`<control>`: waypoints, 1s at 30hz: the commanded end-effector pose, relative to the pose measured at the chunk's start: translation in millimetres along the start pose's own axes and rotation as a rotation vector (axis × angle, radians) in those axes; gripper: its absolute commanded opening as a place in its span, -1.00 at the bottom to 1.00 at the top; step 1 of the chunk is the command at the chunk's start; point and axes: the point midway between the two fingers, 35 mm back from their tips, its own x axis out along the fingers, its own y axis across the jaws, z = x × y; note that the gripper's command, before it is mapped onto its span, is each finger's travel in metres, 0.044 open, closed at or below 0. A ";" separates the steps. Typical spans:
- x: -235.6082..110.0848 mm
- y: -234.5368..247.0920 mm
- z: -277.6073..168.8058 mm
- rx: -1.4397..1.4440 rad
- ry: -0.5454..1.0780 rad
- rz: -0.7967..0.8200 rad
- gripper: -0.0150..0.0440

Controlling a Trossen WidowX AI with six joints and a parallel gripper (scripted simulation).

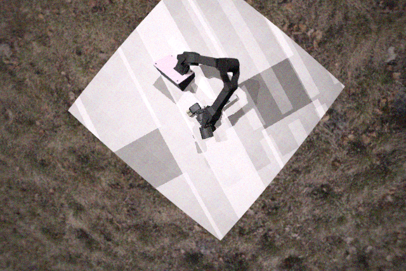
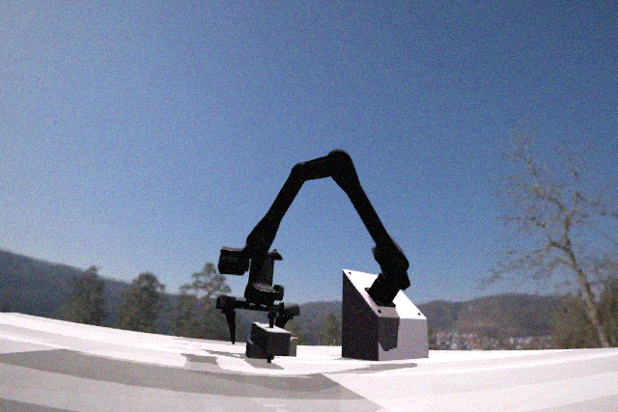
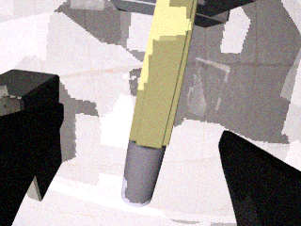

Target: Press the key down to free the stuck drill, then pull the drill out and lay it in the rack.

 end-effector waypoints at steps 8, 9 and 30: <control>1.8 -0.2 6.3 0.004 -0.003 -0.003 1.00; 1.9 -0.2 6.7 0.004 -0.003 -0.003 1.00; 2.3 -0.2 6.7 0.000 0.000 -0.001 -0.33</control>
